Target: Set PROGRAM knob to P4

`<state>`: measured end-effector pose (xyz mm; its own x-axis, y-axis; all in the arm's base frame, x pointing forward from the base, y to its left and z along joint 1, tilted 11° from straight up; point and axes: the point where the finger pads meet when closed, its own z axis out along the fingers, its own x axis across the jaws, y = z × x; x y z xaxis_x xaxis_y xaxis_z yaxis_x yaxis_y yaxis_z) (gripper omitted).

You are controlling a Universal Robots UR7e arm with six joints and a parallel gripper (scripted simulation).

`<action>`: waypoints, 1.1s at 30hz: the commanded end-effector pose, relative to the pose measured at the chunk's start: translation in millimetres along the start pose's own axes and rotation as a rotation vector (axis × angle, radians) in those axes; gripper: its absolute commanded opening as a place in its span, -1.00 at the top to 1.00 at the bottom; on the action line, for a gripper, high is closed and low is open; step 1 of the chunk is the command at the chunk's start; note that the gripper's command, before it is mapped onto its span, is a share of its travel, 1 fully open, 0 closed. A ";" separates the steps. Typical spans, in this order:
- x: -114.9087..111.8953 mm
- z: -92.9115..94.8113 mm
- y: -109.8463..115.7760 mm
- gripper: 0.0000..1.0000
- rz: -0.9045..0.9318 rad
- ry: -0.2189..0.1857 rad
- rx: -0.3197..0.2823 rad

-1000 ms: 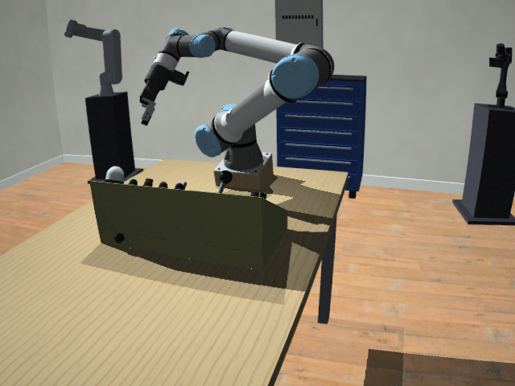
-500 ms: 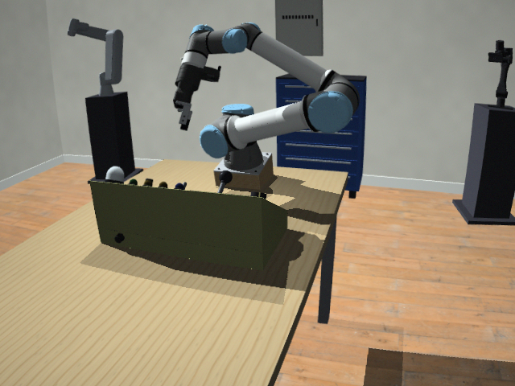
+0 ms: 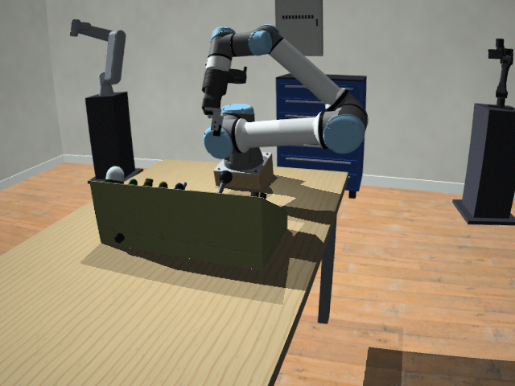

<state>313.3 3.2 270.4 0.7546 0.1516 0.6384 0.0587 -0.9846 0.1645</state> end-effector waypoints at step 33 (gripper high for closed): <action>0.3 7.7 -54.8 -1.00 0.063 -0.017 0.046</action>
<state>315.3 56.5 255.5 0.7689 0.0883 0.6333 0.0403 -0.9951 0.0898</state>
